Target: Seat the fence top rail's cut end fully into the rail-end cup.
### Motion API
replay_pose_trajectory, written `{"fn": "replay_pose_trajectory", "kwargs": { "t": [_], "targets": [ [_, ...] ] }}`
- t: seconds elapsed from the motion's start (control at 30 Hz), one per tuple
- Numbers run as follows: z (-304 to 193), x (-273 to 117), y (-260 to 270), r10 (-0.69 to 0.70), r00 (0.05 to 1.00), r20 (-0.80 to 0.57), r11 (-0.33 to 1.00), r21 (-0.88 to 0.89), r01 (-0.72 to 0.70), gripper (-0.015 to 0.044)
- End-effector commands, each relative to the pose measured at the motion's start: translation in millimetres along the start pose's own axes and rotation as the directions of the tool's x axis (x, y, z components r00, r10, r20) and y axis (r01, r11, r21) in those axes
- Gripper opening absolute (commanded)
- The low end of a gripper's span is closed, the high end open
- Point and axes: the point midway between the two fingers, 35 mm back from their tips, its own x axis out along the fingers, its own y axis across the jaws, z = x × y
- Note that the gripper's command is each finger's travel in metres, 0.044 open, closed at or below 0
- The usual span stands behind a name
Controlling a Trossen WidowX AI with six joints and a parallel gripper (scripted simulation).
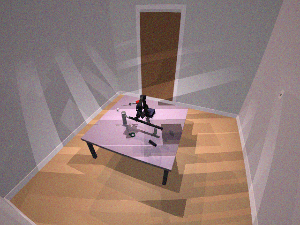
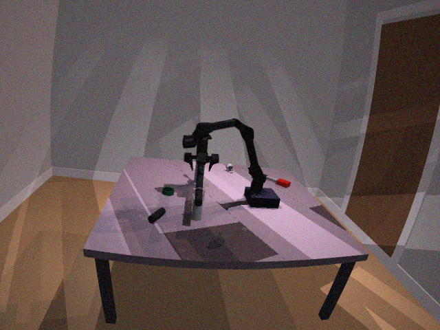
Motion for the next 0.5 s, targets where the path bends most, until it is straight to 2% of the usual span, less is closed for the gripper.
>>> {"fn": "replay_pose_trajectory", "kwargs": {
  "t": [0.0,0.07,0.23,0.47],
  "targets": [
    [3.9,-6.4,-0.1,-0.001,1.000,0.004,1.000,0.006,0.001,0.0440],
    [1.6,-8.1,0.4,-0.007,1.000,0.001,1.000,-0.006,0.007,0.0440],
    [1.4,-40.6,3.8,-0.039,0.999,0.006,0.999,-0.030,0.039,0.0440],
    [1.4,-42.3,4.0,-0.040,0.999,0.006,0.999,-0.031,0.040,0.0440]
  ]
}}
